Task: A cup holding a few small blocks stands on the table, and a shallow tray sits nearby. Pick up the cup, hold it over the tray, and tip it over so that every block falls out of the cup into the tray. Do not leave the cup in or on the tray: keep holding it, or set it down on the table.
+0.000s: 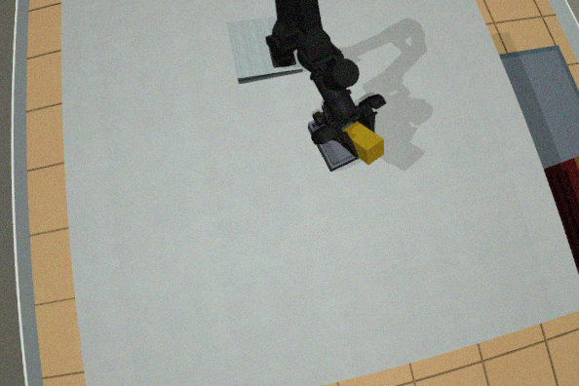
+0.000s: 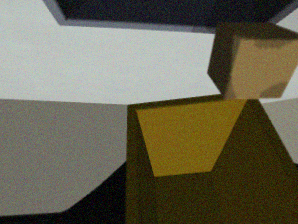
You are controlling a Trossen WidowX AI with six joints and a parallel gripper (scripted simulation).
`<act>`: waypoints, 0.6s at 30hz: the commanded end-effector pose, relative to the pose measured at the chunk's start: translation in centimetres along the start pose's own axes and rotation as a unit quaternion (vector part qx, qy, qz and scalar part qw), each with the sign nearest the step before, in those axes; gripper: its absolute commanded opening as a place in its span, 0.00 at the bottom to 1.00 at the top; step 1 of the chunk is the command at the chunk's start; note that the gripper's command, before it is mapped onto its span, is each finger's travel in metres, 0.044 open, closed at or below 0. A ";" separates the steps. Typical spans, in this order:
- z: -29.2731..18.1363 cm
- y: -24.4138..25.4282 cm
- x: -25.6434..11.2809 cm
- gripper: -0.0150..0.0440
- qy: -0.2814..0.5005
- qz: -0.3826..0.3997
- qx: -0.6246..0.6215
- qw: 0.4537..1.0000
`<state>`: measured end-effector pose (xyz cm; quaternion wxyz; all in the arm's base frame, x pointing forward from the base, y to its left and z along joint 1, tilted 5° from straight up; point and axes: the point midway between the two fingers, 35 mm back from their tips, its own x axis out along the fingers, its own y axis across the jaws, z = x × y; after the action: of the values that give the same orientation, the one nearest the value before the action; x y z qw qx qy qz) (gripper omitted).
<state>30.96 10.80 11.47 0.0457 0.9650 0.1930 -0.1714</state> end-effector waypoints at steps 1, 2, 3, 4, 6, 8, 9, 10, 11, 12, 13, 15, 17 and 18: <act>0.3 0.1 -0.1 0.25 0.014 0.004 0.002 1.000; 0.3 0.1 -0.1 0.25 0.018 0.005 0.002 1.000; 0.3 0.0 -0.2 0.25 0.022 0.005 0.002 1.000; 0.3 0.0 -0.2 0.25 0.026 0.006 0.002 1.000; 0.3 0.0 -0.3 0.25 0.035 0.007 0.002 0.999; 0.2 0.0 -0.5 0.25 0.043 0.007 0.003 0.999; 0.2 0.0 -0.5 0.25 0.047 0.008 0.003 0.999; 0.2 0.0 -0.6 0.25 0.051 0.008 0.003 0.999; 0.2 0.0 -0.7 0.25 0.056 0.009 0.003 0.998; 0.2 0.0 -0.7 0.25 0.060 0.009 0.003 0.998; 0.1 0.0 -0.8 0.25 0.064 0.009 0.003 0.998; 0.1 0.0 -1.0 0.25 0.072 0.010 0.003 0.997; 0.1 0.0 -1.2 0.25 0.081 0.011 0.003 0.997; 0.0 0.0 -1.3 0.25 0.085 0.011 0.003 0.996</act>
<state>30.14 10.51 12.03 0.0318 0.9767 0.1884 -0.0977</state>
